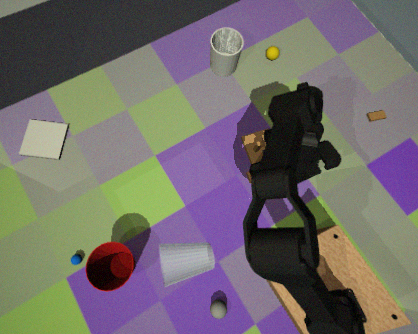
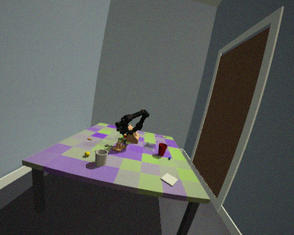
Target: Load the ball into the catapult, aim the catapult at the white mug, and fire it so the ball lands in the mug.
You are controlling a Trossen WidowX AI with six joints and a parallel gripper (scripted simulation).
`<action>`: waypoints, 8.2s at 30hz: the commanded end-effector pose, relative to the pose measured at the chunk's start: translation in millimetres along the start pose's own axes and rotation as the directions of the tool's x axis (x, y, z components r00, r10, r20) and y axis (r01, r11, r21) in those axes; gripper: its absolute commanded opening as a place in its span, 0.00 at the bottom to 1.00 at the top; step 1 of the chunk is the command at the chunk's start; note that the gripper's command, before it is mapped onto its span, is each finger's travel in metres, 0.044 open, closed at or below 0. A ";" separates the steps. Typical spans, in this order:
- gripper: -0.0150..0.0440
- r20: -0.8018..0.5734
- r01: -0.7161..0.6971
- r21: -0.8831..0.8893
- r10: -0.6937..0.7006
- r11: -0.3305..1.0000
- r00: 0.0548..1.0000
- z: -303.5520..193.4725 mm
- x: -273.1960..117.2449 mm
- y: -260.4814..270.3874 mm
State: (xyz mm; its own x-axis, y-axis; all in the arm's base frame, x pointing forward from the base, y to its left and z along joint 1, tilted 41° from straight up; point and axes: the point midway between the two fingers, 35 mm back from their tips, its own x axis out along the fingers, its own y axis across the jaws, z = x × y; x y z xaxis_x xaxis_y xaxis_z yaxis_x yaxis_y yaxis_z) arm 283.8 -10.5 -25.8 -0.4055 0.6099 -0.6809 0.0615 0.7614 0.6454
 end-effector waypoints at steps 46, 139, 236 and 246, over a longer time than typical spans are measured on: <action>1.00 0.046 0.031 0.061 -0.034 0.998 0.998 -23.6 -78.5 -3.1; 0.25 0.781 0.360 -0.094 -0.156 0.928 0.605 211.9 -201.0 21.5; 0.25 0.208 0.310 -0.950 -0.706 0.018 0.677 17.5 35.1 66.9; 0.25 0.207 0.310 -0.951 -0.706 0.018 0.678 21.8 51.0 67.0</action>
State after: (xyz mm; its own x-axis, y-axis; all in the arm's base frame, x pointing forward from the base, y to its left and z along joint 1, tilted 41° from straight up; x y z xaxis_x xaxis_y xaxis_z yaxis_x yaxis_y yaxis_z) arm 290.2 71.9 -19.3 -0.1213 -0.0817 -0.9892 -0.9925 -0.0073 0.1223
